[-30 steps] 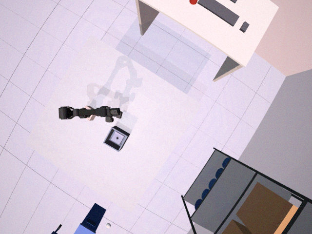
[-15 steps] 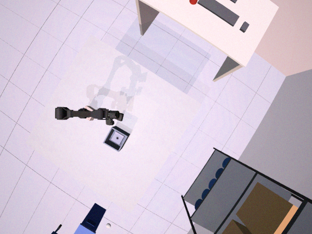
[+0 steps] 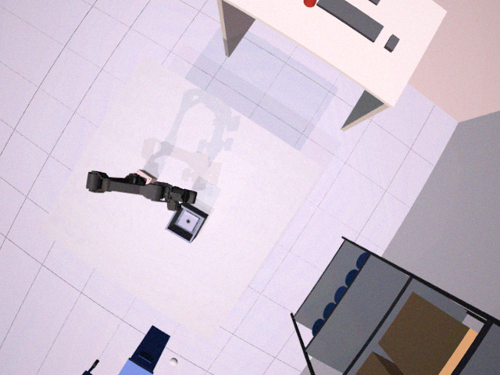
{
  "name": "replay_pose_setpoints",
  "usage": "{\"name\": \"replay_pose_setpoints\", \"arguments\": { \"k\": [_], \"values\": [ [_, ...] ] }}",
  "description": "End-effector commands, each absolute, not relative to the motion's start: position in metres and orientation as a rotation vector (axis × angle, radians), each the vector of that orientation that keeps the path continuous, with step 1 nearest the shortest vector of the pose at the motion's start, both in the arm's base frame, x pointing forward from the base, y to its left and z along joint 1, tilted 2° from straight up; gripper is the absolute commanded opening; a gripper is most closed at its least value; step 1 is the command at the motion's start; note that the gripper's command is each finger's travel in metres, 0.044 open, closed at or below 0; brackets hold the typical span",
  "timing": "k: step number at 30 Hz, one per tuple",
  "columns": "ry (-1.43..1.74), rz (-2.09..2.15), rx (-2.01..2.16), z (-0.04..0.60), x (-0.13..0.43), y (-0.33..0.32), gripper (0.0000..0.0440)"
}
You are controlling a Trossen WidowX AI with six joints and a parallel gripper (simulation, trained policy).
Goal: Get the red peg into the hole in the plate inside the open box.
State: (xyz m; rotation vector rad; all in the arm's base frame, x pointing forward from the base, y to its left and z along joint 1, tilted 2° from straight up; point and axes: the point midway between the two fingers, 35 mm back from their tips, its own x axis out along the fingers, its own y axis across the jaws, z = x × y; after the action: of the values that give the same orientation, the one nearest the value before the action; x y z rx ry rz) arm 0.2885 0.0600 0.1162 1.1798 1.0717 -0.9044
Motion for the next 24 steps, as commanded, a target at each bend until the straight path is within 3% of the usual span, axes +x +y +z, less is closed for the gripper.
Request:
{"name": "replay_pose_setpoints", "arguments": {
  "k": [1, 24],
  "values": [
    [1.058, -0.914, 1.166, 0.121, 0.292, 0.049, 0.0000],
    [1.054, -1.004, 1.107, 0.123, 0.307, -0.020, 0.0000]
  ]
}}
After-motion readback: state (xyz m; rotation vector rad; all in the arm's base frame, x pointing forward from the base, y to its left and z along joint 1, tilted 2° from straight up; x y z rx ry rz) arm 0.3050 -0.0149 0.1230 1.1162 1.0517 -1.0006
